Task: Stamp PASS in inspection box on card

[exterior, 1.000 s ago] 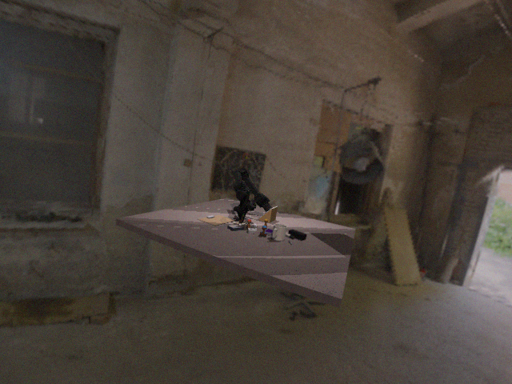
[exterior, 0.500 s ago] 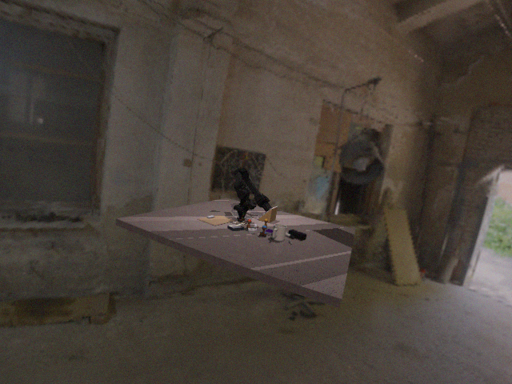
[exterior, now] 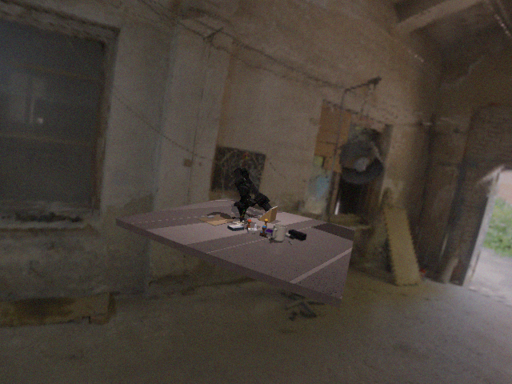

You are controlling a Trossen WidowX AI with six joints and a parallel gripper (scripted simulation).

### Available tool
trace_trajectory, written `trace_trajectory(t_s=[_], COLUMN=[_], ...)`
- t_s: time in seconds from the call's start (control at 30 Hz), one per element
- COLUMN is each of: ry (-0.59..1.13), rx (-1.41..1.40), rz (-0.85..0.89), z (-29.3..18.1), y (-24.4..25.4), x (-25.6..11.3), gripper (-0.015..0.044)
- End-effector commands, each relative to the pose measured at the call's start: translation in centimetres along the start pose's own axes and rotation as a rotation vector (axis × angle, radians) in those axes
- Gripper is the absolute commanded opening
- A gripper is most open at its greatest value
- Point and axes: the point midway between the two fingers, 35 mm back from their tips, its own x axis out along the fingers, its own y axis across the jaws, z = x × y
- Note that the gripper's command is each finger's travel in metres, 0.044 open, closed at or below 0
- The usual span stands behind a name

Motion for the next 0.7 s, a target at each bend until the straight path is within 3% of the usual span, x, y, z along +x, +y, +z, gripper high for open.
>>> trace_trajectory(t_s=[0.0, 0.67], ry=[-0.005, -0.001], rx=[0.007, 0.007], rz=[-0.004, -0.003], z=[0.0, -0.1], y=[-0.2, -0.2], x=[-0.7, -3.6], gripper=[0.0, 0.0])
